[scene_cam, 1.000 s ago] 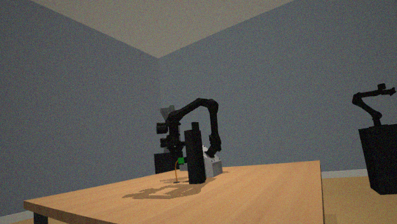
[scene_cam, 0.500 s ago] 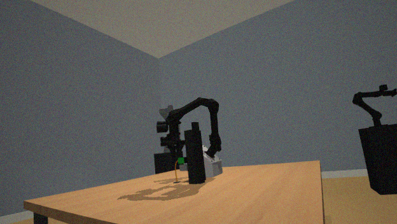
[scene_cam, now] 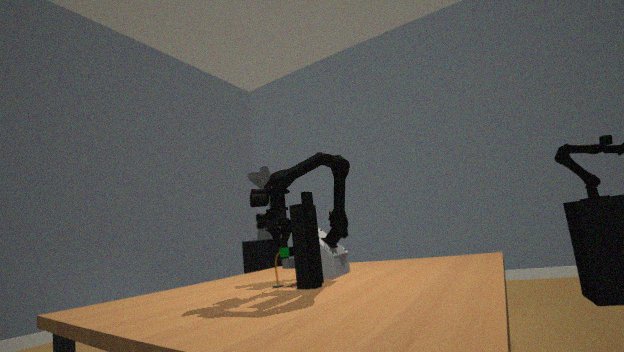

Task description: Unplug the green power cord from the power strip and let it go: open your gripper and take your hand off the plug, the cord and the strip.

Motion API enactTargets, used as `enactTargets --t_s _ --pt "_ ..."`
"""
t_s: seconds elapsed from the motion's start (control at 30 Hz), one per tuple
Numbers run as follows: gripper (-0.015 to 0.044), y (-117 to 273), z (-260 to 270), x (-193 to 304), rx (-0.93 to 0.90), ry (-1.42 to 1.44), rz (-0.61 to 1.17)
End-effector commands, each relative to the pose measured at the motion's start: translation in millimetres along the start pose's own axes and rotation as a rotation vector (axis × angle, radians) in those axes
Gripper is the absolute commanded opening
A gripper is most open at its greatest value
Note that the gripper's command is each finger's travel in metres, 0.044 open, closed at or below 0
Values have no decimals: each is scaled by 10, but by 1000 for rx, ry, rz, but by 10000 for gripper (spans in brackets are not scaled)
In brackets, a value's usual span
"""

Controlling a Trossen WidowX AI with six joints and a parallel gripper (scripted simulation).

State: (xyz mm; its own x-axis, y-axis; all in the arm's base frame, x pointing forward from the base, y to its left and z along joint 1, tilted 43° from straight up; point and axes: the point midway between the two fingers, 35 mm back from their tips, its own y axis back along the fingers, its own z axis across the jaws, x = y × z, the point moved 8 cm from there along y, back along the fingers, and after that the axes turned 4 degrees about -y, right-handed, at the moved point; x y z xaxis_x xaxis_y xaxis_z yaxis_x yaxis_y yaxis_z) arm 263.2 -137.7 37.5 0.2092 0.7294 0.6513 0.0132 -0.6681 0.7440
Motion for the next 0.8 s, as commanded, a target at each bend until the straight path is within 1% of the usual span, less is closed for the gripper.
enactTargets --t_s 0.0,0.3,0.73,0.77 --pt "160 -17 -24 76 5 -8 7" --pt "160 -25 -33 132 5 -8 8" --pt "160 -138 -34 133 5 -8 8" --pt "134 -112 -24 132 4 -1 3"
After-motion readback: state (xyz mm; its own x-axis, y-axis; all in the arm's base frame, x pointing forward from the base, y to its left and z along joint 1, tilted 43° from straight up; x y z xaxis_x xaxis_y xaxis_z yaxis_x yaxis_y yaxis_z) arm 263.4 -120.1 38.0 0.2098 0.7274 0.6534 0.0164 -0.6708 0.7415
